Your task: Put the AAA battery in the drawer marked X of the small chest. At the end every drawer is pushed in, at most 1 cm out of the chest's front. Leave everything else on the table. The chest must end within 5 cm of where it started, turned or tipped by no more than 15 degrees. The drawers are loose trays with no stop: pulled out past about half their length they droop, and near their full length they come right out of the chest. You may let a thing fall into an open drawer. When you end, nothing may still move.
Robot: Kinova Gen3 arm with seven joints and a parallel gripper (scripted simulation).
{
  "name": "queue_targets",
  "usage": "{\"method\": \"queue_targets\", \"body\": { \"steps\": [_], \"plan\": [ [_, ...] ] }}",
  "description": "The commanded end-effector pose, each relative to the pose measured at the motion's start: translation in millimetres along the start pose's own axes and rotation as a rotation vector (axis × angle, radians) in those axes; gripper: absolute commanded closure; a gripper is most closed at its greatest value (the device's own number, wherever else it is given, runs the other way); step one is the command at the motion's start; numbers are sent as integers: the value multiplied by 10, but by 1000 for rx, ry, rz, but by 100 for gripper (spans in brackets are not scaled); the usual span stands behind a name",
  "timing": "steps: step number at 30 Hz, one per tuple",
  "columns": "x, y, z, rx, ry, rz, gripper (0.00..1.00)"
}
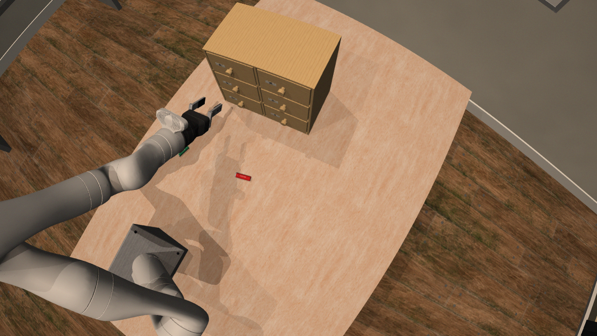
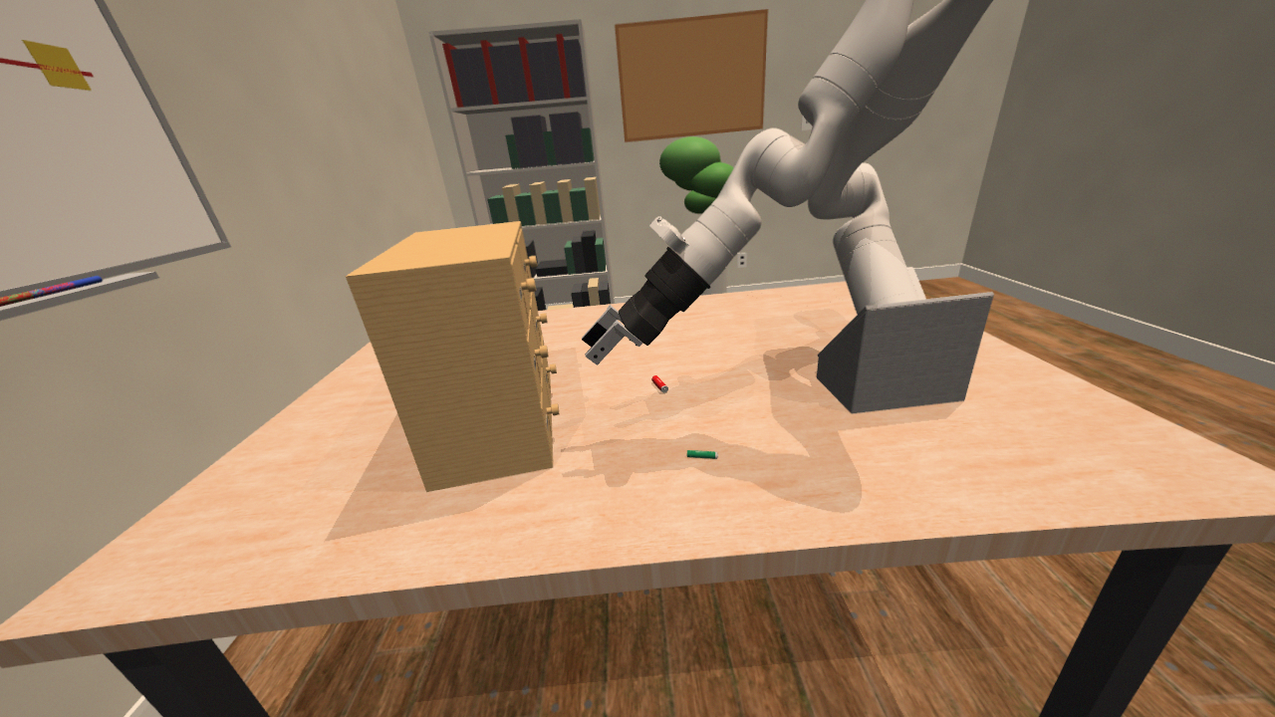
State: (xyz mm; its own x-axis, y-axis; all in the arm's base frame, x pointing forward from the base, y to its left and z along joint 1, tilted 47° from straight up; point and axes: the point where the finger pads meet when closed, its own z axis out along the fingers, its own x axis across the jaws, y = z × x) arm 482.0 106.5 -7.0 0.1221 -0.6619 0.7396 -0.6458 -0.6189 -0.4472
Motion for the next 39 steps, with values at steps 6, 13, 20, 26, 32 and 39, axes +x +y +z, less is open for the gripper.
{"method": "queue_targets", "body": {
  "steps": [6, 13, 20, 26, 32, 39],
  "plan": [
    [-27, -65, -86, -58, -12, 13, 0],
    [-27, -79, -146, -122, -12, 12, 0],
    [-26, -90, -192, -169, -13, 12, 0],
    [-25, -102, -248, -226, -13, 12, 0],
    [-24, -111, -287, -265, -13, 12, 0],
    [-24, -127, -353, -334, -14, 11, 0]
  ]
}}
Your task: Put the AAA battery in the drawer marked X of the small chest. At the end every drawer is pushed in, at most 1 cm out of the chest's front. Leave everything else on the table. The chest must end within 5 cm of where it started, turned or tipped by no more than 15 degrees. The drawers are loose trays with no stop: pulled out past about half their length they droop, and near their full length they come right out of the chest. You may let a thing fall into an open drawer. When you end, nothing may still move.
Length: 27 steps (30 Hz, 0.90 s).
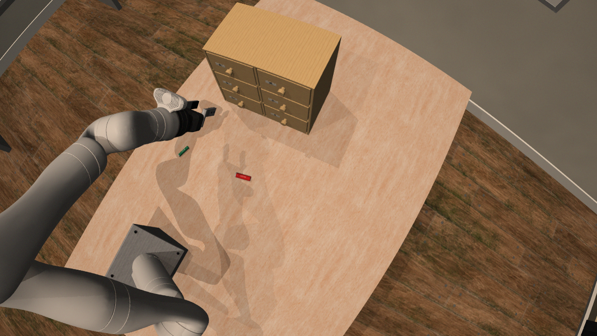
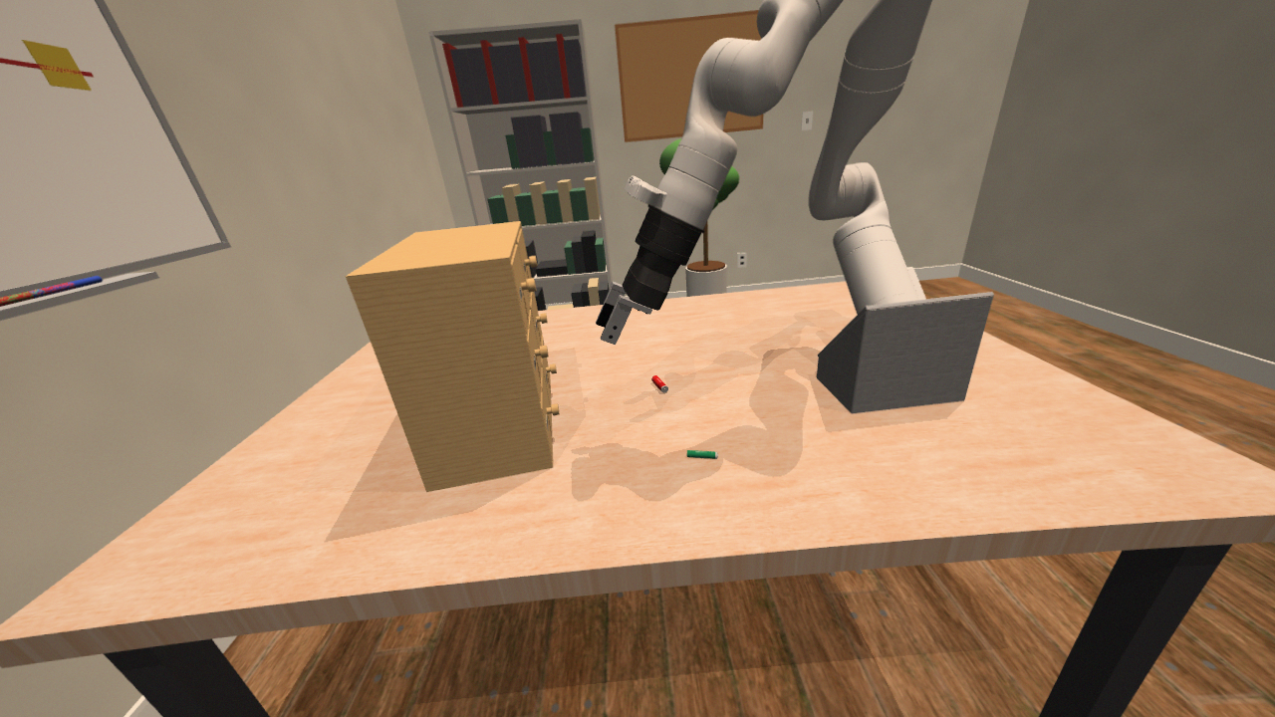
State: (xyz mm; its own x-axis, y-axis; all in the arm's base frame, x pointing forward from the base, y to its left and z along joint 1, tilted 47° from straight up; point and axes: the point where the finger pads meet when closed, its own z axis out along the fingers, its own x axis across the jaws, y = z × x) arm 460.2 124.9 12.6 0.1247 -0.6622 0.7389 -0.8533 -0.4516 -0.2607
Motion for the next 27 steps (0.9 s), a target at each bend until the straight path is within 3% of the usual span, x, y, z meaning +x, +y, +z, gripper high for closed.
{"method": "queue_targets", "body": {
  "steps": [1, 27],
  "plan": [
    [-20, -59, -44, -17, -13, 10, 0],
    [-17, -38, -251, -225, -14, 9, 0]
  ]
}}
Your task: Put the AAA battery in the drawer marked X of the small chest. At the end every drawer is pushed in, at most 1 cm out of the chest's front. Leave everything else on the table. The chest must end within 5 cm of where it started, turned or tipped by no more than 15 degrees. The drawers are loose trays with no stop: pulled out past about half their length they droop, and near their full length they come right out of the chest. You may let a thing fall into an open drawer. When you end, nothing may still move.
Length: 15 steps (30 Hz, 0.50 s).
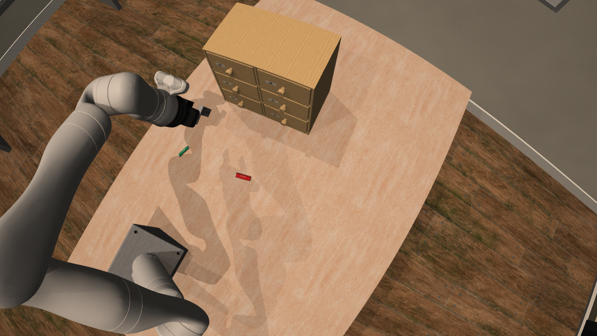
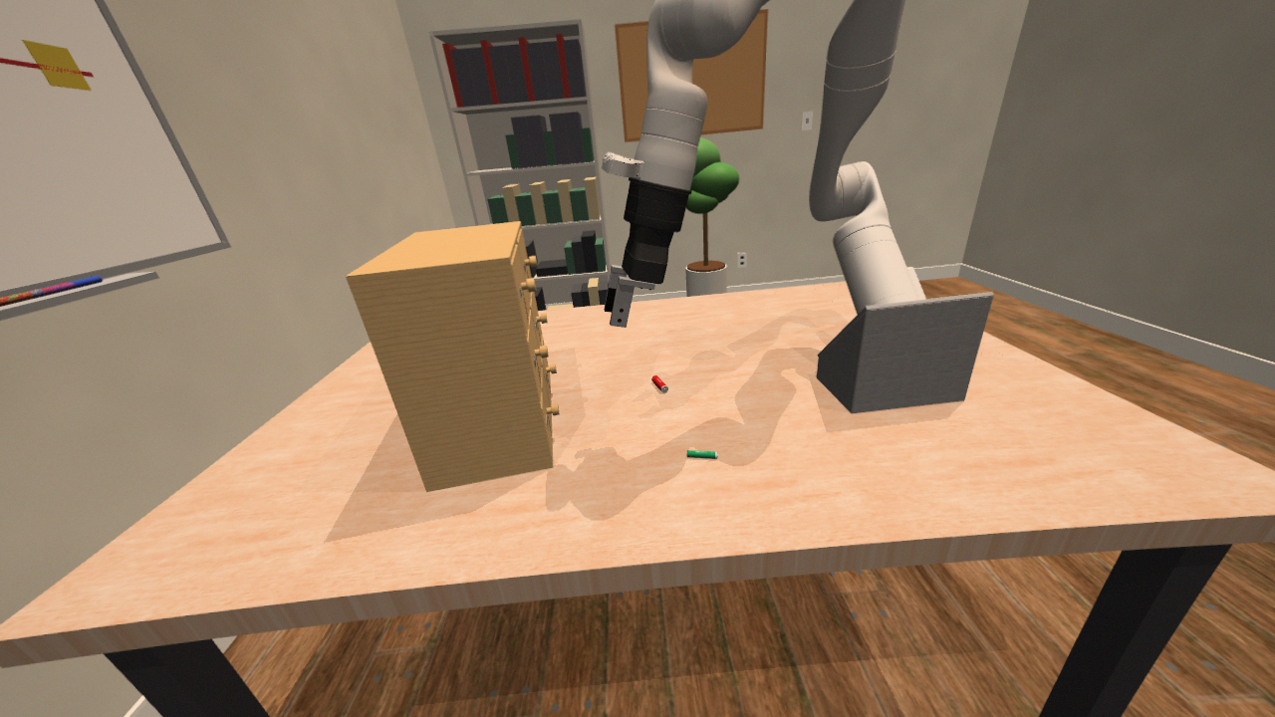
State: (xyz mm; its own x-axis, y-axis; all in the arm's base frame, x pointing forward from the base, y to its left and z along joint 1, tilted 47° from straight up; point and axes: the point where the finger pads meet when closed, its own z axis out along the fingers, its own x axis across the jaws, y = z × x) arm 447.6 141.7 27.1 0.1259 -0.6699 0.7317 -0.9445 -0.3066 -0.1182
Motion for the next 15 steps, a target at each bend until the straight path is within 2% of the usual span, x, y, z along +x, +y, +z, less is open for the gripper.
{"method": "queue_targets", "body": {
  "steps": [1, 15],
  "plan": [
    [2, -29, -11, -10, -5, 5, 0],
    [2, 6, -116, -120, -5, 5, 0]
  ]
}}
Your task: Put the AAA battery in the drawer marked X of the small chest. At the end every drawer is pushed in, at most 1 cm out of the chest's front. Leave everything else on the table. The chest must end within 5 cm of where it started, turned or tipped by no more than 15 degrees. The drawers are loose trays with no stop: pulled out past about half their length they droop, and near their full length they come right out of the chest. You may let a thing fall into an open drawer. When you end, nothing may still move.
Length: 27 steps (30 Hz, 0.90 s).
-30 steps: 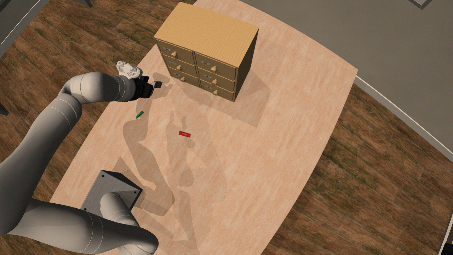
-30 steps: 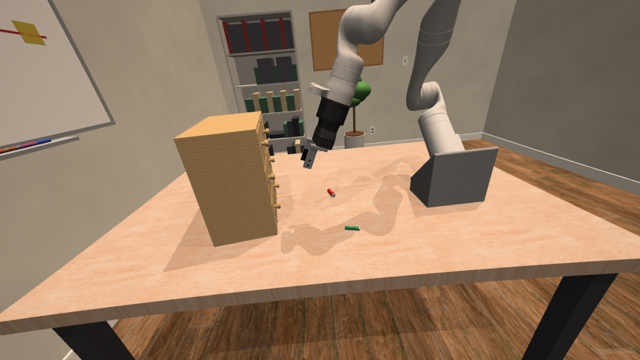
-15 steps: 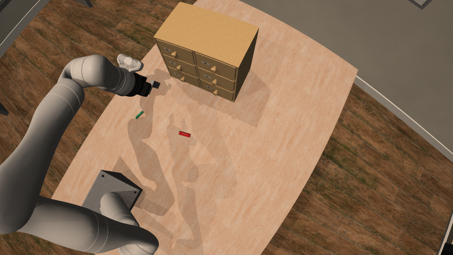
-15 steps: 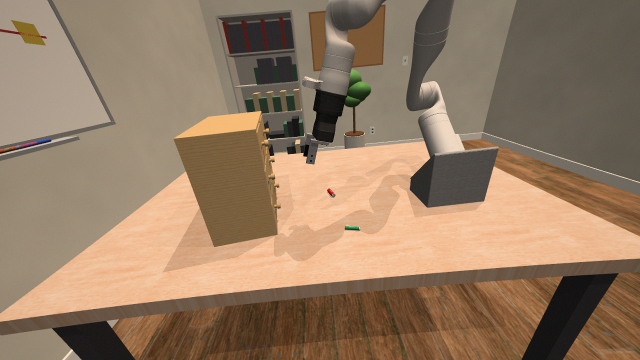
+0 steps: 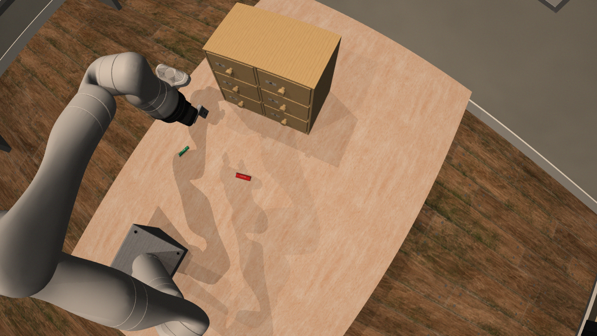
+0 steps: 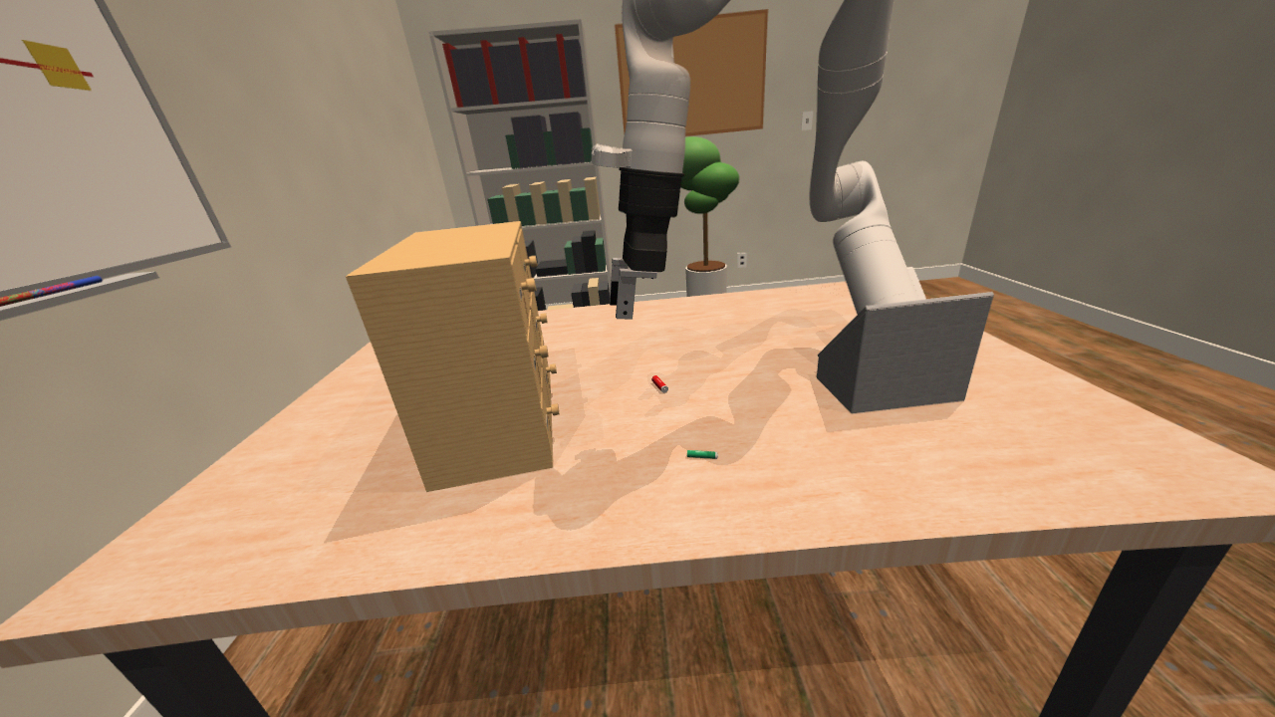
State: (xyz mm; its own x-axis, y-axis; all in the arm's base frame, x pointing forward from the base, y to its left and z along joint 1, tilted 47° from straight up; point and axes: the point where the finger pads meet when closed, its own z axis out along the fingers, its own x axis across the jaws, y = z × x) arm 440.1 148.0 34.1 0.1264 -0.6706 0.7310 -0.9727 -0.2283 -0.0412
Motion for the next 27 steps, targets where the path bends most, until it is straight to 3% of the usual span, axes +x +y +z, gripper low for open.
{"method": "queue_targets", "body": {
  "steps": [1, 27],
  "plan": [
    [4, -37, -8, -7, -4, 5, 0],
    [5, 15, -120, -129, -4, 5, 0]
  ]
}}
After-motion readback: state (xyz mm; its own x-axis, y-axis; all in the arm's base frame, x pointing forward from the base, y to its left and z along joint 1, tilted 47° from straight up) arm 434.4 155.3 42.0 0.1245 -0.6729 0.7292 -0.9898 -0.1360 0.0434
